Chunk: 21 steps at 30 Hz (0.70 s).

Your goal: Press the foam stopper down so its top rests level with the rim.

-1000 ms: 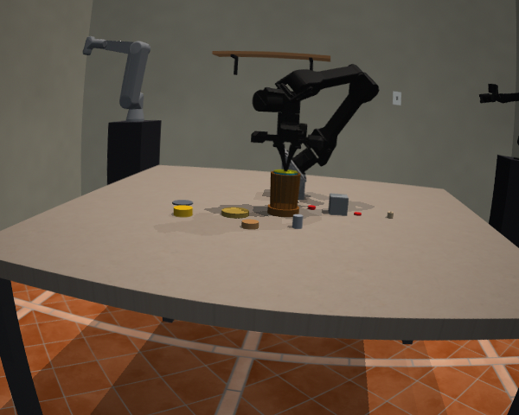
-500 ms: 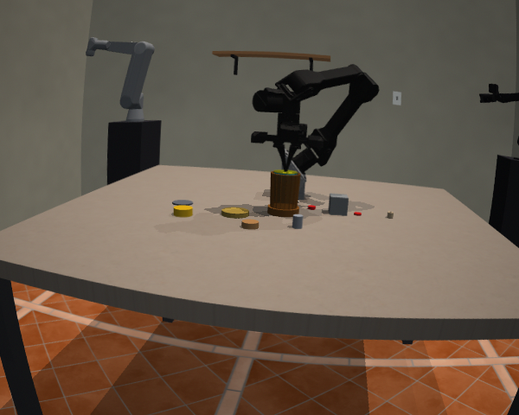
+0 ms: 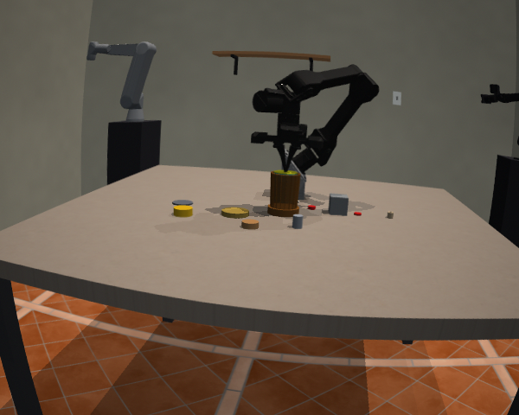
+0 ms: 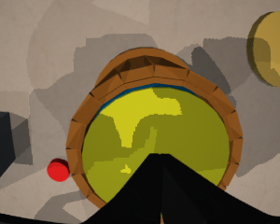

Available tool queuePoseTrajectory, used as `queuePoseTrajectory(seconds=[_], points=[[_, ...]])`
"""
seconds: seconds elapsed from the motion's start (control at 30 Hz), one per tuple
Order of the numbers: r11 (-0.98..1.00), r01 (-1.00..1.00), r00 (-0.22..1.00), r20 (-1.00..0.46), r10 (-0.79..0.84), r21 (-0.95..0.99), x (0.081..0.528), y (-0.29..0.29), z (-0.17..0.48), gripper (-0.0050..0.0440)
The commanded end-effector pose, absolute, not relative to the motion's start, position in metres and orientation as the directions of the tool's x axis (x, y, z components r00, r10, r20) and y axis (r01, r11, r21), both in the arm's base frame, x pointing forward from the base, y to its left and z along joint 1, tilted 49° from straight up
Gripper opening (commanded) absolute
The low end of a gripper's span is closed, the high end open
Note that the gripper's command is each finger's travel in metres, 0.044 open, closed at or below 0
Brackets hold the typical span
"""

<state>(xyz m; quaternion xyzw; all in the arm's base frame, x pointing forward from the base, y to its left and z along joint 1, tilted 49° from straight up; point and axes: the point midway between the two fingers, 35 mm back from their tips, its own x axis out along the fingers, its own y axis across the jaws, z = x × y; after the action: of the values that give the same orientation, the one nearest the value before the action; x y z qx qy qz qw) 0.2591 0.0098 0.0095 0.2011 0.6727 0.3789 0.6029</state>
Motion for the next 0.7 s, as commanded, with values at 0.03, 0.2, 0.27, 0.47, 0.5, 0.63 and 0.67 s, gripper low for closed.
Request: queuePoseTrajectory(seconds=[0.03,0.2,0.27,0.47,0.5,0.63,0.67], points=[[0.631,-0.181,-0.199,-0.656,0.728,0.755,0.2565,0.0119,0.0085,0.0000],[0.631,-0.181,-0.199,-0.656,0.728,0.755,0.2563,0.0122,0.0082,0.0000],[0.631,-0.181,-0.199,-0.656,0.728,0.755,0.2562,0.0124,0.0081,0.0000],[0.631,-0.181,-0.199,-0.656,0.728,0.755,0.2561,0.0128,0.0077,0.0000],[0.631,-0.181,-0.199,-0.656,0.728,0.755,0.2560,0.0129,0.0076,0.0000],[0.631,-0.181,-0.199,-0.656,0.728,0.755,0.2560,0.0130,0.0075,0.0000],[0.631,-0.181,-0.199,-0.656,0.728,0.755,0.2560,0.0131,0.0074,0.0000]])
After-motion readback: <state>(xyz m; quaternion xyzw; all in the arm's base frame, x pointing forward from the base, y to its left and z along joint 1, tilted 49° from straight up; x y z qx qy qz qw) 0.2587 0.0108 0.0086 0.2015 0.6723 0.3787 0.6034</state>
